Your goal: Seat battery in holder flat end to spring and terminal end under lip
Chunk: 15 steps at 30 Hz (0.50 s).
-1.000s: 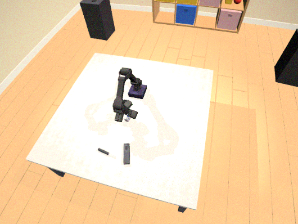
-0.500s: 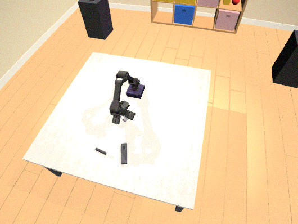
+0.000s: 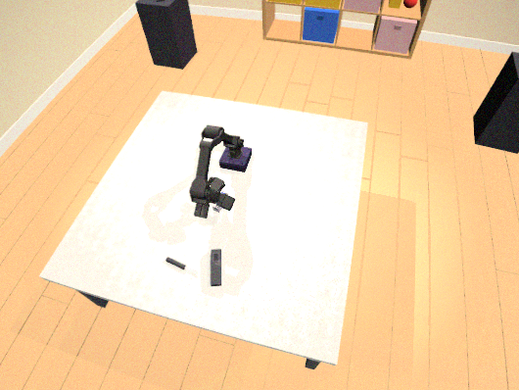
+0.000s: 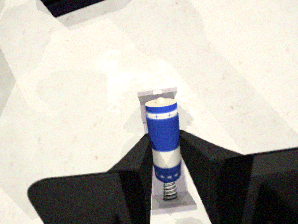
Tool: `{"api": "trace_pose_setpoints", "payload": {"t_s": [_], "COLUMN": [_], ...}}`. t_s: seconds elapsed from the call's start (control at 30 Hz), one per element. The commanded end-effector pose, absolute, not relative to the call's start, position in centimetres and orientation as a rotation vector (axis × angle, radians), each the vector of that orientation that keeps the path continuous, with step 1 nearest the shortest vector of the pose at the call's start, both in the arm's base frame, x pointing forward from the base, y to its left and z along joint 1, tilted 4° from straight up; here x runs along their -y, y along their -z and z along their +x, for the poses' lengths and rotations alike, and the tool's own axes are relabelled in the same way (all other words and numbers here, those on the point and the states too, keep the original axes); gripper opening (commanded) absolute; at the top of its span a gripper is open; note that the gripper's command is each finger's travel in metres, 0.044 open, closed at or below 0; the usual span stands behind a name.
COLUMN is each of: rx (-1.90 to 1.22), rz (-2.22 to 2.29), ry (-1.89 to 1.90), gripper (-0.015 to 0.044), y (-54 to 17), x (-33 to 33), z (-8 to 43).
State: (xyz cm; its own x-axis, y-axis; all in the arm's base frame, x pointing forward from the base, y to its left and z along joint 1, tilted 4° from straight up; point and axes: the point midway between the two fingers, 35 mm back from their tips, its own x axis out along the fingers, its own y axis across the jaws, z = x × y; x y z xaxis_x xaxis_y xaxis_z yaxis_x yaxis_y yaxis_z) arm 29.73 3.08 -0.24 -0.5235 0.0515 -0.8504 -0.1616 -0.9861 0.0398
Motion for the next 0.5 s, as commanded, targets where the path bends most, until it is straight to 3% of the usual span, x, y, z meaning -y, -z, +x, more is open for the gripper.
{"api": "trace_pose_setpoints", "payload": {"t_s": [0.0, 0.47], "rx": [-0.166, -0.167], "rz": [-1.465, -1.462], "ry": [-2.641, -2.642], "gripper": [0.0077, 0.0077], "y": [0.49, 0.55], "x": [-3.01, -2.88], "z": [30.05, 30.91]}}
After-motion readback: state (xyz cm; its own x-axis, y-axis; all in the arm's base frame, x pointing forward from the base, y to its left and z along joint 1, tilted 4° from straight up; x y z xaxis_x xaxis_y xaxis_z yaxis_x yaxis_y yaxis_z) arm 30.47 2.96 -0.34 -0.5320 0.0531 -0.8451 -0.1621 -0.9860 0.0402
